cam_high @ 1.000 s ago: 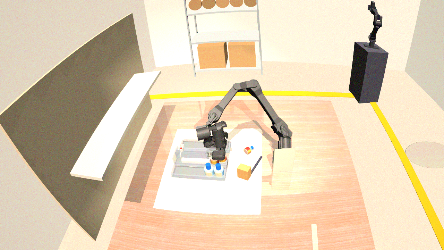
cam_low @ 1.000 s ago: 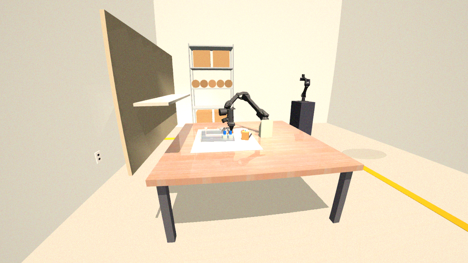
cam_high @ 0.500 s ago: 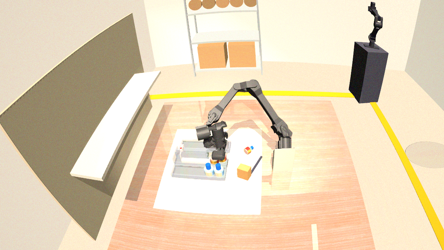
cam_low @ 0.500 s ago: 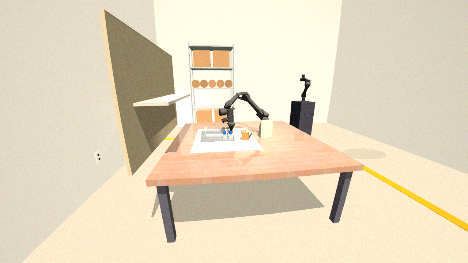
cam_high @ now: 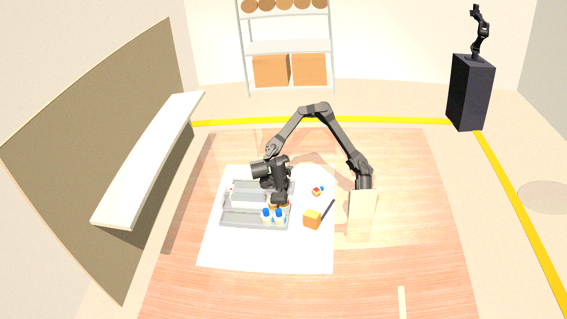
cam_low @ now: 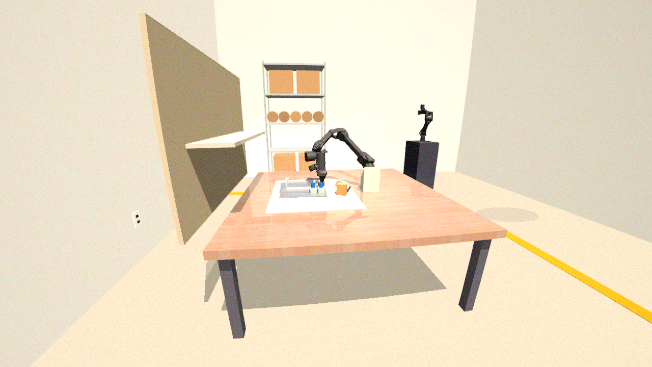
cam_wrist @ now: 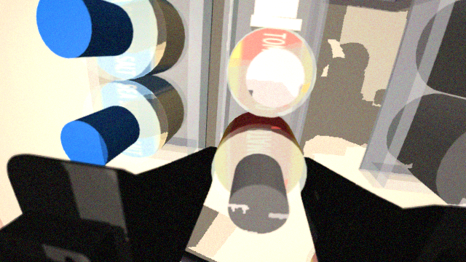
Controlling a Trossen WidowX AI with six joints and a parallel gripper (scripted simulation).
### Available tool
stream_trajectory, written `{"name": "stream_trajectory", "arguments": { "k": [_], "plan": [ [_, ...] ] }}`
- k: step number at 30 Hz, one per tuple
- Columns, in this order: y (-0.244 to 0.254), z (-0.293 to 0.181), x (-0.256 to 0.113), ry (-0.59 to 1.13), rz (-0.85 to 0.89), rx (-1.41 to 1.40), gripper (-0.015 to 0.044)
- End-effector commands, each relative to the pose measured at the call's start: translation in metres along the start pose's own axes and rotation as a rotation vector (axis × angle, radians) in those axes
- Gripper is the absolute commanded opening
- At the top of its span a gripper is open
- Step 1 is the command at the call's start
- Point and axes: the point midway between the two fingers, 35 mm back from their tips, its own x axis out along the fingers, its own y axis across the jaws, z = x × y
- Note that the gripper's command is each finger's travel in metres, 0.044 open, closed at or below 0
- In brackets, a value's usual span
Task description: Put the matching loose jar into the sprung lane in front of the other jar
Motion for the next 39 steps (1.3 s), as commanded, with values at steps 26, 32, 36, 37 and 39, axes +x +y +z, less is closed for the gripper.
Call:
{"name": "stream_trajectory", "arguments": {
  "k": [26,32,36,37,39],
  "plan": [
    [-0.0016,0.0121,-0.0035,-0.025,-0.002,0.018,0.0],
    [-0.0017,0.0129,-0.0036,-0.025,-0.002,0.018,0.0],
    [-0.0016,0.0129,-0.0031,-0.025,-0.002,0.018,0.0],
    [-0.0016,0.0129,-0.0028,-0.025,-0.002,0.018,0.0],
    [-0.0016,0.013,-0.0023,-0.025,-0.002,0.018,0.0]
  ]
}}
